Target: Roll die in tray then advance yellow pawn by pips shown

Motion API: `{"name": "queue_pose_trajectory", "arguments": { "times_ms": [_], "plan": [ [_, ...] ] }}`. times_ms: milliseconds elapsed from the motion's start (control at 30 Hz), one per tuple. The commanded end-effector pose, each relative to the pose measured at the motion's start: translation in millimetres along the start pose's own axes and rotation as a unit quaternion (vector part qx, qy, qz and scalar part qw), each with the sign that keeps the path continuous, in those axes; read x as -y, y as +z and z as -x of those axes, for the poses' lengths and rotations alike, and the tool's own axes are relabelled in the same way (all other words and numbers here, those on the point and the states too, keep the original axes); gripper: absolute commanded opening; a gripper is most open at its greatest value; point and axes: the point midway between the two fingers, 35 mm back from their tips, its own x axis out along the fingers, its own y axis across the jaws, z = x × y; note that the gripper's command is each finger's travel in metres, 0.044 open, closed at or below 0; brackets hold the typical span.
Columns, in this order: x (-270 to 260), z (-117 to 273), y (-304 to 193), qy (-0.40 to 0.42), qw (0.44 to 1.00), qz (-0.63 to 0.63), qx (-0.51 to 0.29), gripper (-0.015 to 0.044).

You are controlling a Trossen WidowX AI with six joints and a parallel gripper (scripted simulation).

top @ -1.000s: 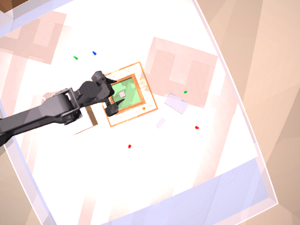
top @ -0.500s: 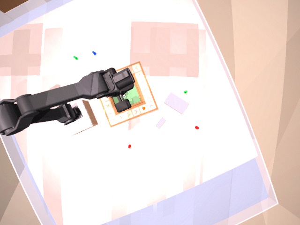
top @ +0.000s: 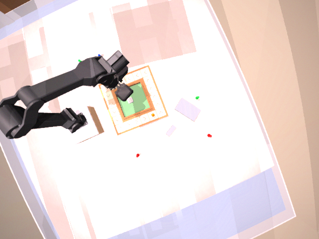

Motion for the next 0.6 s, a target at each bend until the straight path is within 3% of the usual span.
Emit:
{"name": "queue_pose_trajectory", "arguments": {
  "times_ms": [0,567],
  "plan": [
    [-45,-13,-12,0.009,0.993,0.119,-0.02,0.02],
    [-48,-29,-14,0.009,0.992,0.125,-0.021,0.02]
  ]
}}
